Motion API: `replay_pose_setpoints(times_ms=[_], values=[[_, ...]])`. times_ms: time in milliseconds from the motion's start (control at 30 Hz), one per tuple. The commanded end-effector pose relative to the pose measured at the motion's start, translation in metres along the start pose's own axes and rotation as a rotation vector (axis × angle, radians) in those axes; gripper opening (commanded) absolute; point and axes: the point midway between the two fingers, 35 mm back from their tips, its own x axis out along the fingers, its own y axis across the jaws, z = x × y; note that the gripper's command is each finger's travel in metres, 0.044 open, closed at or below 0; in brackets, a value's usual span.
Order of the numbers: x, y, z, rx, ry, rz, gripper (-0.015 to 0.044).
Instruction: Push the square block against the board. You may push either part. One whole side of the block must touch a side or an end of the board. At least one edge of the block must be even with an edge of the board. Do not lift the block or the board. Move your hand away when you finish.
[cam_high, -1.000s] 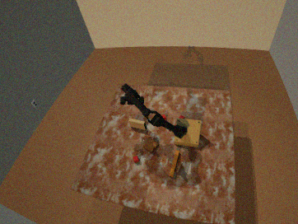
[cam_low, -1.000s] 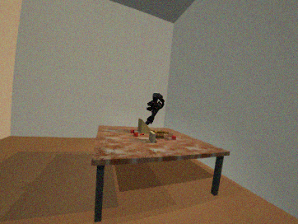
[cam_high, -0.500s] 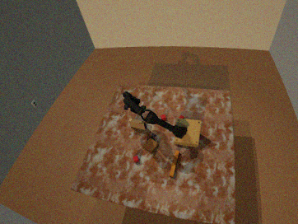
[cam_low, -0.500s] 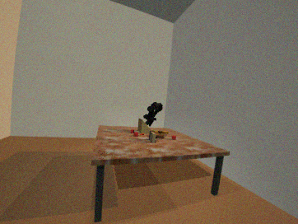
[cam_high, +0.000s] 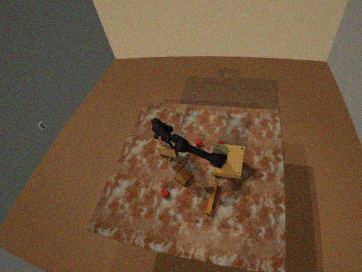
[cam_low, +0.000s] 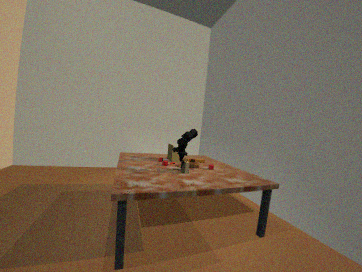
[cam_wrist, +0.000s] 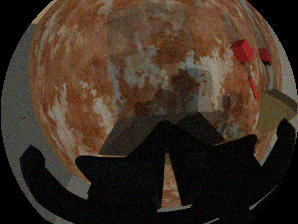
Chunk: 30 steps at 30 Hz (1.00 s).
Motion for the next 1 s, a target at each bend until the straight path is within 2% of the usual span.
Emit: replay_pose_setpoints(times_ms=[0,967], values=[[0.011,0.0,-0.001,0.005,0.004,0.004,0.0],[0.011,0.002,-0.033,0.006,0.005,0.004,0.0]])
